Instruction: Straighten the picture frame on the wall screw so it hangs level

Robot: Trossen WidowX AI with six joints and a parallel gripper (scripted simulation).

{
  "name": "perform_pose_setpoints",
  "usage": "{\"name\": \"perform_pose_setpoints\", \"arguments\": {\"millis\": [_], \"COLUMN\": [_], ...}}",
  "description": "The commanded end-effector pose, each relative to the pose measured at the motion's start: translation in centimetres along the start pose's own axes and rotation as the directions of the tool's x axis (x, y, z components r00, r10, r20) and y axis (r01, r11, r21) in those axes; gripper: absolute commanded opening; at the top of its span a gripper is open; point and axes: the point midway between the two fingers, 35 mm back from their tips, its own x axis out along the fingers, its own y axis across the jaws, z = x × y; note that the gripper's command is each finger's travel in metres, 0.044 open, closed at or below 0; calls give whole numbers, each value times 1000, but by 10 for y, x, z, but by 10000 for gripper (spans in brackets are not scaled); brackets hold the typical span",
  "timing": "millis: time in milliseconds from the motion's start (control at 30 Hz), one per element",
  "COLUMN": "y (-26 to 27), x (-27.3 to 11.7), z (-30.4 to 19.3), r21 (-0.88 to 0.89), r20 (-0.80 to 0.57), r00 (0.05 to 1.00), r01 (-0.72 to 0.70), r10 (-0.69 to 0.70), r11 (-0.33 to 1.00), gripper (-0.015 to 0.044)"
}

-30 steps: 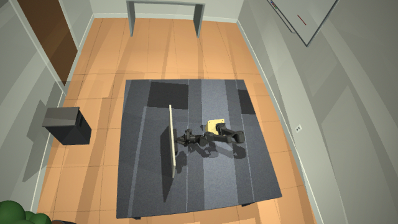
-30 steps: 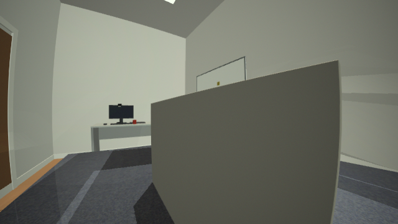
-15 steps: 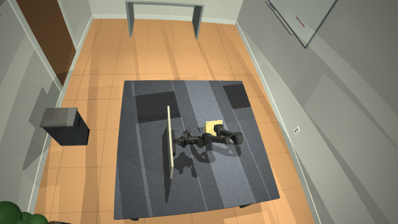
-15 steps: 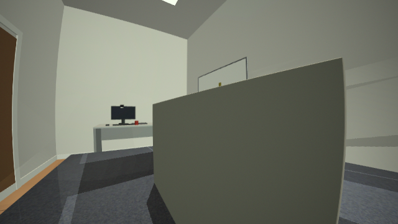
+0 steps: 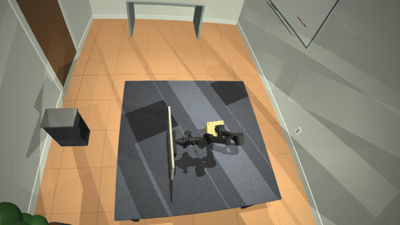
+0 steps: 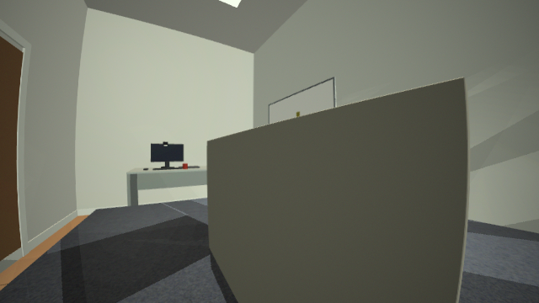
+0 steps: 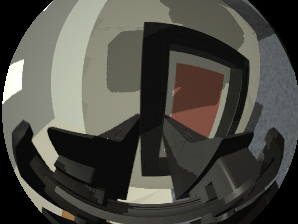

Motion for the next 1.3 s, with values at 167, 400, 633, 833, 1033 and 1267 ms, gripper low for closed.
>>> {"name": "perform_pose_setpoints", "arguments": {"millis": [167, 400, 633, 833, 1033, 1267], "y": [0, 3, 5, 7, 9, 10], "x": [0, 0, 0, 0, 0, 0], "z": [0, 0, 0, 0, 0, 0], "r21": [-3, -3, -3, -4, -4, -4], "r20": [-3, -3, -3, -3, -3, -3], "r00": [1000, 1000, 1000, 1000, 1000, 1000], "r01": [2, 2, 2, 2, 2, 2], "r10": [-2, -2, -2, -2, -2, -2], "r11": [1000, 1000, 1000, 1000, 1000, 1000], "gripper": [0, 0, 0, 0, 0, 0]}}
